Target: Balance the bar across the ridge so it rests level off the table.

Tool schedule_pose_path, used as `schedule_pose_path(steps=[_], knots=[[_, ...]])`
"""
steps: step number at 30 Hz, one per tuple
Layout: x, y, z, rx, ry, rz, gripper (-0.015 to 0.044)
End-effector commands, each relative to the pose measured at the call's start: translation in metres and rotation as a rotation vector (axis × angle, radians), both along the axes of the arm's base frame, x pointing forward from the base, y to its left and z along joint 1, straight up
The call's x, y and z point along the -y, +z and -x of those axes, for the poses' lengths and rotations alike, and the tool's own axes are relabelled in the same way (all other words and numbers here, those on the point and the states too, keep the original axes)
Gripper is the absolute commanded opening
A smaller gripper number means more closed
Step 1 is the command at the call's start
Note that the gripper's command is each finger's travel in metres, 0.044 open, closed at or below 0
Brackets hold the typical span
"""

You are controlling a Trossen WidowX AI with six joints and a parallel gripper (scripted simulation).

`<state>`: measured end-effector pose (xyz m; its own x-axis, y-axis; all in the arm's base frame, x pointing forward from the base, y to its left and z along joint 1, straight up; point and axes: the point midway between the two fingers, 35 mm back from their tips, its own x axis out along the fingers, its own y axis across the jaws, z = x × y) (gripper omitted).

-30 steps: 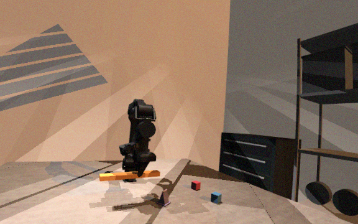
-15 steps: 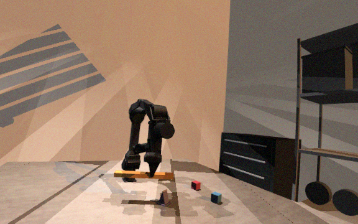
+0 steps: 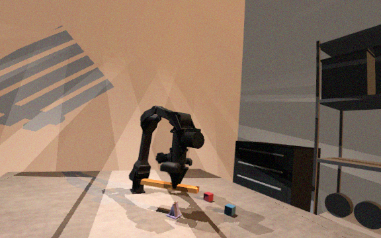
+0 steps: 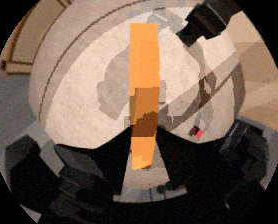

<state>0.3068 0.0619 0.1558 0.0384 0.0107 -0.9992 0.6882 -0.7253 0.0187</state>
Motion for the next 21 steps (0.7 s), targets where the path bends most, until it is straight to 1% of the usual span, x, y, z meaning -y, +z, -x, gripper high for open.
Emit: schedule_pose_path(steps=[1, 6, 21], knots=[[-0.015, -0.001, -0.008, -0.007, -0.133, -0.002, 0.0], [-0.023, -0.001, -0.016, -0.007, -0.224, -0.006, 0.0], [-0.023, -0.021, -0.019, -0.007, -0.225, -0.006, 0.0]])
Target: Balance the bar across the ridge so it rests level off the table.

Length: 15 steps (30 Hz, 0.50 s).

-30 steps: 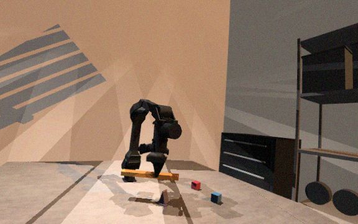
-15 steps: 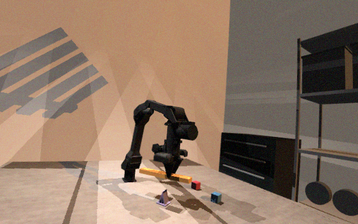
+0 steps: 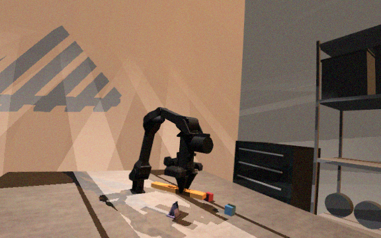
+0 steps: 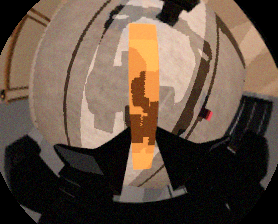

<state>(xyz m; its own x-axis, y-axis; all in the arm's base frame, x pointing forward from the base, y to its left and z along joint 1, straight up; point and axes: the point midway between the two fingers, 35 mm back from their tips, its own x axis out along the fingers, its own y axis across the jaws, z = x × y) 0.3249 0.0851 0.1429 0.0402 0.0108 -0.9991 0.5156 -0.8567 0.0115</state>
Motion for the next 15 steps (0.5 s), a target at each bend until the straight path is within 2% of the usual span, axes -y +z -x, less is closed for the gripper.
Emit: schedule_pose_path(steps=[1, 15], knots=[[0.0, -0.01, -0.001, -0.006, -0.007, 0.002, 0.0], [0.003, -0.032, -0.001, -0.006, -0.008, 0.002, 0.0]])
